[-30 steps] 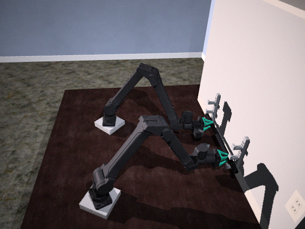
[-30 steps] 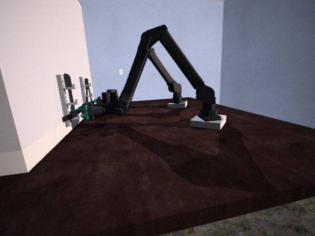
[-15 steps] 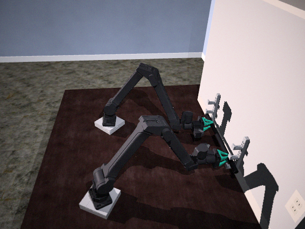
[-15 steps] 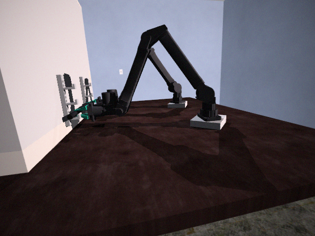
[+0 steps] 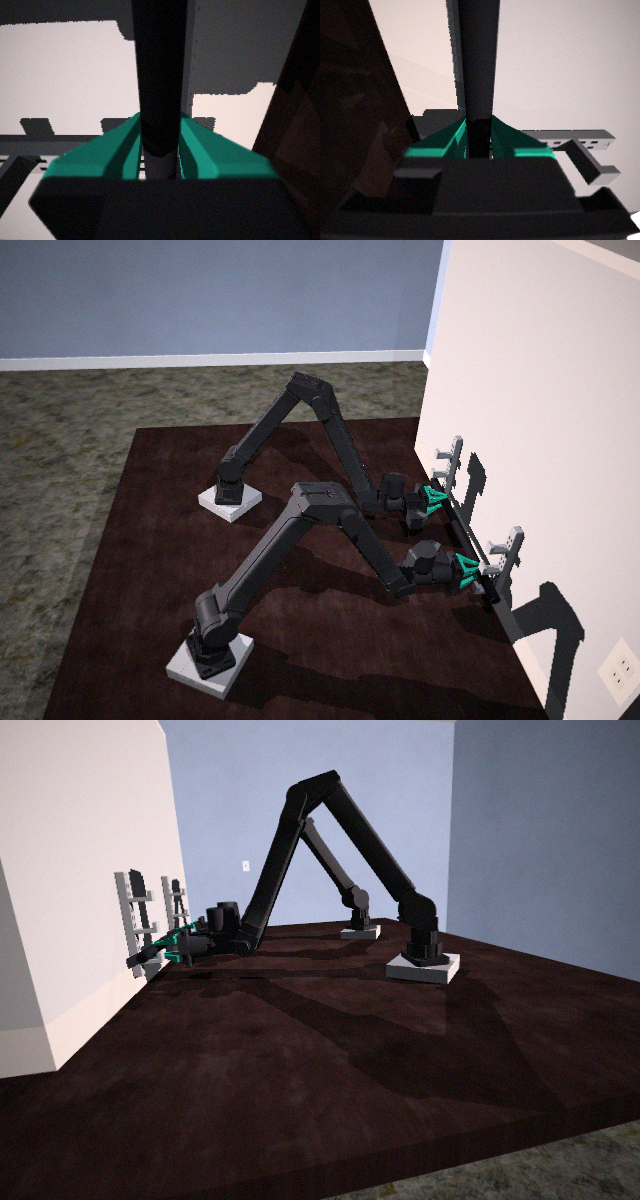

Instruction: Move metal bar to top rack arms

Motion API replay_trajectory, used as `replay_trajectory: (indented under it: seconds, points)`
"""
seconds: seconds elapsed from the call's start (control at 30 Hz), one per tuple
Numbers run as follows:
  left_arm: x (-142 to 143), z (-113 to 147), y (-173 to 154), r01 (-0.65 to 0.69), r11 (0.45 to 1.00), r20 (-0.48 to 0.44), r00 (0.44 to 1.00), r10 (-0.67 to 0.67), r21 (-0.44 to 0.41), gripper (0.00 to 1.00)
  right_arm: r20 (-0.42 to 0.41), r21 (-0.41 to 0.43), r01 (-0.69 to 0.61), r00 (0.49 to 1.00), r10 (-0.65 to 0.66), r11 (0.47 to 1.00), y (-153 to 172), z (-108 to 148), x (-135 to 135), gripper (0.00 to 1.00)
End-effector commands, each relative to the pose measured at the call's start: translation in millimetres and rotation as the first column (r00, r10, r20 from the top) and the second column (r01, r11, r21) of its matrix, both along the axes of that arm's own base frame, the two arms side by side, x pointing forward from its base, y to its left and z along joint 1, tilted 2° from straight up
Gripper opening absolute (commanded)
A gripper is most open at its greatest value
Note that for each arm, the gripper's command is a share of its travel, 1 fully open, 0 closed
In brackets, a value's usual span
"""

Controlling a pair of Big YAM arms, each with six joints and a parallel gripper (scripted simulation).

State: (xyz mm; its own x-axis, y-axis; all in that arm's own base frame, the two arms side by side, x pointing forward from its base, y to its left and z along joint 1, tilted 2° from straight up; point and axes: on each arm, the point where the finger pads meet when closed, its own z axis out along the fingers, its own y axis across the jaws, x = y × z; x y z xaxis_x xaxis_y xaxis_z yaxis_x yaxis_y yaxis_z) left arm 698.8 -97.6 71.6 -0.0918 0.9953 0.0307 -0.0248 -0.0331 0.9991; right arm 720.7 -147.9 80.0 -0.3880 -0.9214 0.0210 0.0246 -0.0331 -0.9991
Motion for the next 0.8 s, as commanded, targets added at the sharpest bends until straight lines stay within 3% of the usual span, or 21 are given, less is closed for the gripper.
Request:
replay_trajectory:
  seconds: [0.0, 0.77]
  points:
    - [4.2, 6.6, 0.6, -0.004, 1.000, 0.020, 1.000, 0.004, -0.015, 0.00, 0.014, -0.003, 0.012, 1.000, -0.012, 1.000, -7.7, 2.1, 2.9, 0.00]
    - [-5.4, 6.3, -0.3, -0.004, 1.000, 0.020, 1.000, 0.004, -0.015, 0.00, 0.014, -0.003, 0.012, 1.000, -0.012, 1.000, -3.9, 1.7, -6.0, 0.00]
